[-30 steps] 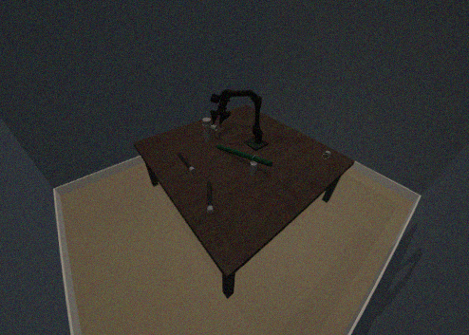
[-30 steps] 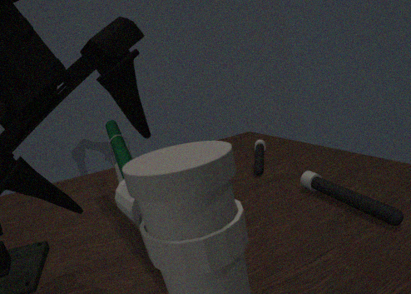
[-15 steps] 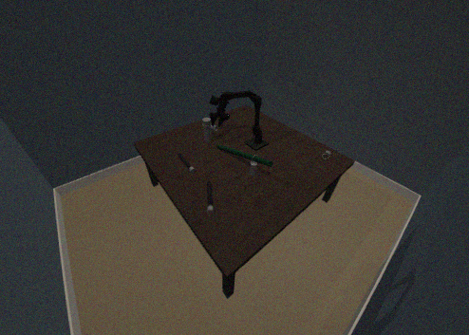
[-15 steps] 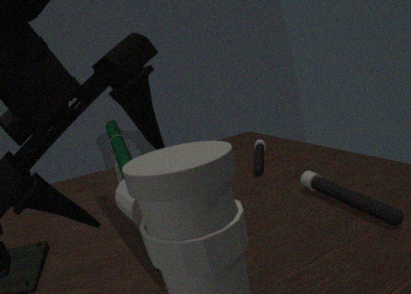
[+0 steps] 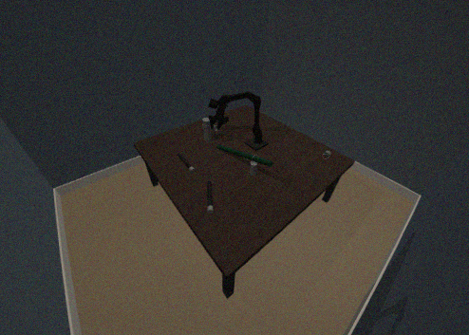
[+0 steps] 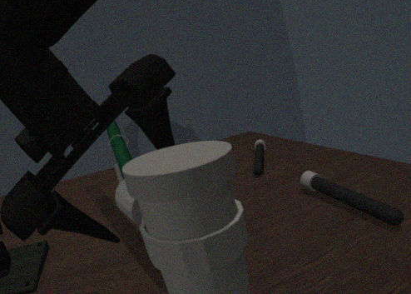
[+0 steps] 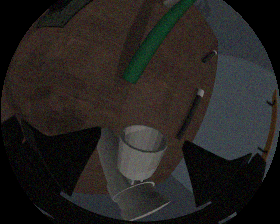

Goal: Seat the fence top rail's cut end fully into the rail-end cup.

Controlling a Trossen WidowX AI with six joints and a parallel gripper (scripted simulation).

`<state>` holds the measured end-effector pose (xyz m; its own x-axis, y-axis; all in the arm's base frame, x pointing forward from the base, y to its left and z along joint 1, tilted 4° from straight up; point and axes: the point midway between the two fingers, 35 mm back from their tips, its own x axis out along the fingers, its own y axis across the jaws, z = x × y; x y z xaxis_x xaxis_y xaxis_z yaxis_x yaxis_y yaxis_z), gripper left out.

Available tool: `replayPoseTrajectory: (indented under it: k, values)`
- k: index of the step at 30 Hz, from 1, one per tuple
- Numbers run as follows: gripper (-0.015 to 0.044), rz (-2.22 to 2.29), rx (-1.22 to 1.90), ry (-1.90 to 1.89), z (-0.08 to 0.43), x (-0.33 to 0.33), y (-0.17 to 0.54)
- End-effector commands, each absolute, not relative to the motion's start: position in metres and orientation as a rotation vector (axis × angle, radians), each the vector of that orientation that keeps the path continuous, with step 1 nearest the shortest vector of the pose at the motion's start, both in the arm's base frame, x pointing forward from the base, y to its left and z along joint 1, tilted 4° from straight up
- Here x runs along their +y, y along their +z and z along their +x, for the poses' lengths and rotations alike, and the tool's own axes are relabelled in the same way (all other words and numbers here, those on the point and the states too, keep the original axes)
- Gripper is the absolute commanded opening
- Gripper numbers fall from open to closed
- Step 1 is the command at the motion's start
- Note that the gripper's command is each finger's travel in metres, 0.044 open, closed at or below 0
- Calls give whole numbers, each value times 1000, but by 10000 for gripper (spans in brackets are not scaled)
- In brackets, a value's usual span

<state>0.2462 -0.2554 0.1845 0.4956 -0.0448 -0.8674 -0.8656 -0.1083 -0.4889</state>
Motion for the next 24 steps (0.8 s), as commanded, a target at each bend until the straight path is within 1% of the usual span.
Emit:
replayPoseTrajectory:
  k: [1,14,24]
  values:
    - [440,-1523,824,849,250,-255,177]
    - [440,-1523,823,848,258,-254,160]
    - [177,-1523,823,848,258,-254,160]
